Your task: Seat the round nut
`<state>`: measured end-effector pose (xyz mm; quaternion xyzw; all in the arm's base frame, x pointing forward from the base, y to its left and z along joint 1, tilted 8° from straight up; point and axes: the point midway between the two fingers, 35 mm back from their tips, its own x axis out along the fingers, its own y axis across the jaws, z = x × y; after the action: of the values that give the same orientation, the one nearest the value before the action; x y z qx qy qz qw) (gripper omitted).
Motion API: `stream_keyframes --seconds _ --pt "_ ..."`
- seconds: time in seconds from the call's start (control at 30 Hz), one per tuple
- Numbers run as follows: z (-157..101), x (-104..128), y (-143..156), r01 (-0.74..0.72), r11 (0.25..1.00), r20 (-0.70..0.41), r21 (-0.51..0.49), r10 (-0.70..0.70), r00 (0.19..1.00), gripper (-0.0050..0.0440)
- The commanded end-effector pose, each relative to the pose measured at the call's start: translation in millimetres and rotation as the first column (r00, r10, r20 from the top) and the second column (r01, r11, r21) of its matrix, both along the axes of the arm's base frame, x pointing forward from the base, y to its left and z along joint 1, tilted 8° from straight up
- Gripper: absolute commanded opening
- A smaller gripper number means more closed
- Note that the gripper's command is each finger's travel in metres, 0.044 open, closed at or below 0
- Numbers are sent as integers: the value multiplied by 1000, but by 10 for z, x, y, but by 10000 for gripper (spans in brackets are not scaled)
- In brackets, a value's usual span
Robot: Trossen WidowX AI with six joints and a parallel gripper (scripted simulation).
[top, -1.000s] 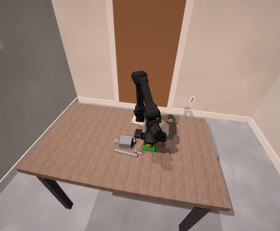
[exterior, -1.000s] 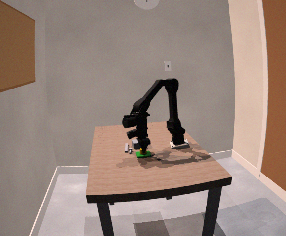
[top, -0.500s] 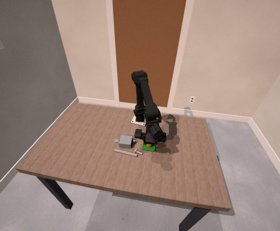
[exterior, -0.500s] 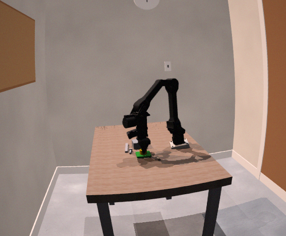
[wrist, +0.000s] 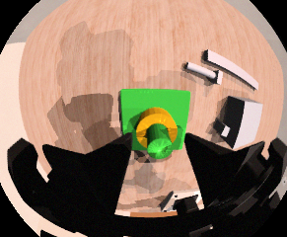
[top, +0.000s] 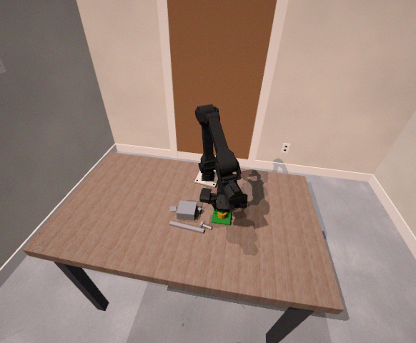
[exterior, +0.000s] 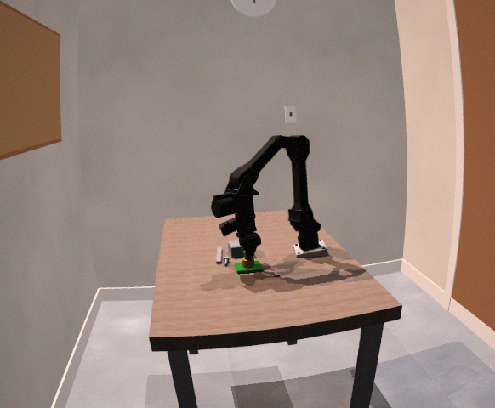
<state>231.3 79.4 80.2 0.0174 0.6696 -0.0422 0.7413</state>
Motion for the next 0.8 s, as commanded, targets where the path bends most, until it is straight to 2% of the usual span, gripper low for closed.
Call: stream_keyframes --seconds 0.0,0.1,0.23,0.77 --pt "358 68 52 -1 1000 50 18 0 999 260" --pt "734 35 70 -2 1000 66 24 0 998 260" --pt "955 -51 57 -2 1000 49 16 1 999 260" --pt "970 -57 57 -2 1000 48 16 1 999 260"
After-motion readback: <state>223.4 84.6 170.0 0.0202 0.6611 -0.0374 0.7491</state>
